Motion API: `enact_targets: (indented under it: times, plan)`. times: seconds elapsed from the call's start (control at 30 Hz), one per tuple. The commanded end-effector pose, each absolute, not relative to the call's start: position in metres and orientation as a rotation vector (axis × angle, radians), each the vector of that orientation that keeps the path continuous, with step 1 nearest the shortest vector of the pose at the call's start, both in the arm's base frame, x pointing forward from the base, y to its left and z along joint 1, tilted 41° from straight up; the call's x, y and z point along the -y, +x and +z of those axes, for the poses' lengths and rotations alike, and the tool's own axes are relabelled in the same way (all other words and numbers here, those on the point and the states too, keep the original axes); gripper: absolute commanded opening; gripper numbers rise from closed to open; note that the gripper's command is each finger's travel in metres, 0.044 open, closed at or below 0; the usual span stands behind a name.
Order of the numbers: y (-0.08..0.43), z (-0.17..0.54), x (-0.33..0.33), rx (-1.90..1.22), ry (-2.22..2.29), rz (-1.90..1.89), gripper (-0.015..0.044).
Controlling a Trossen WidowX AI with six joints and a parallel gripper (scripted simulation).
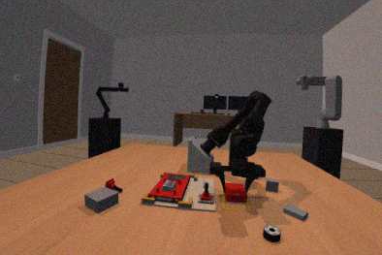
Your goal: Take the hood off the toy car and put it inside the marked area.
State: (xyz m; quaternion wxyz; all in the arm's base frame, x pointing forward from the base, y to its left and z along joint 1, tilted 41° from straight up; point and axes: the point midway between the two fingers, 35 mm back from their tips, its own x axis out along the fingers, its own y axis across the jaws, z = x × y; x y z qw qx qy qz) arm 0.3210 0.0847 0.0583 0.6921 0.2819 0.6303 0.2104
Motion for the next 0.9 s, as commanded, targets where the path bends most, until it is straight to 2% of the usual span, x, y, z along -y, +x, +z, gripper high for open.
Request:
enact_targets:
  times: [0.0,0.23,0.6,0.87]
  plan:
    - [0.321,0.059,-0.085,-1.408,0.629,0.471,0.0263]
    - [0.321,0.059,-0.085,-1.408,0.629,0.471,0.044]
    - [0.314,0.111,-0.038,-1.416,0.63,0.474,0.044]
    - [0.314,0.112,-0.037,-1.416,0.63,0.474,0.044]
